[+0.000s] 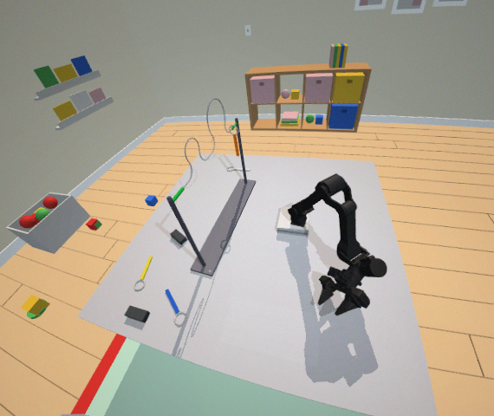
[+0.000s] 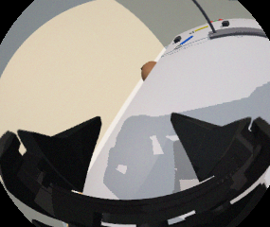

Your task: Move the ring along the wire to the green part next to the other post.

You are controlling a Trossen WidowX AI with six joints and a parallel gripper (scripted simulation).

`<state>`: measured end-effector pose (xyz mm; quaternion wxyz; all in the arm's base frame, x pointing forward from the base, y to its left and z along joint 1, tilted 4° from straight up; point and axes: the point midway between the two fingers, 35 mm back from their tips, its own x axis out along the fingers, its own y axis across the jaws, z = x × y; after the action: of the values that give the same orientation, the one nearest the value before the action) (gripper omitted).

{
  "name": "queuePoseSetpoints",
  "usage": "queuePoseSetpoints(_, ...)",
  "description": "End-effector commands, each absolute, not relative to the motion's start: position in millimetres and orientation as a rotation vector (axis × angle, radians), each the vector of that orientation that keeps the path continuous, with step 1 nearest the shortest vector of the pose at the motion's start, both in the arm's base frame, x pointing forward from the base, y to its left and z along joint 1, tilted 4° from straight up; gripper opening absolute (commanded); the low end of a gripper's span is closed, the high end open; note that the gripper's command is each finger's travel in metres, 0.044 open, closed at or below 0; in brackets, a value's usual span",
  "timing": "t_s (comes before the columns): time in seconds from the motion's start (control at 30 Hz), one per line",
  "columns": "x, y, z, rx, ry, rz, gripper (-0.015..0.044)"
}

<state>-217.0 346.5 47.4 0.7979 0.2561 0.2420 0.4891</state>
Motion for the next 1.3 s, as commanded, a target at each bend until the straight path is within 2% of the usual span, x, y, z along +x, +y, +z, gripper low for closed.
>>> queuePoseSetpoints(0.0, -216.3, 347.1, 47.4, 0.55, 0.52, 1.049, 0.0374)
queuePoseSetpoints(0.27, -164.4, 383.6, 49.2, 0.539, 0.554, 0.965, 0.0164)
queuePoseSetpoints(0.77, -14.0, 431.8, 55.8, 0.558, 0.641, 0.767, 0.016)
queuePoseSetpoints(1.27, 138.9, 414.0, 66.4, 0.635, 0.706, 0.597, 0.016)
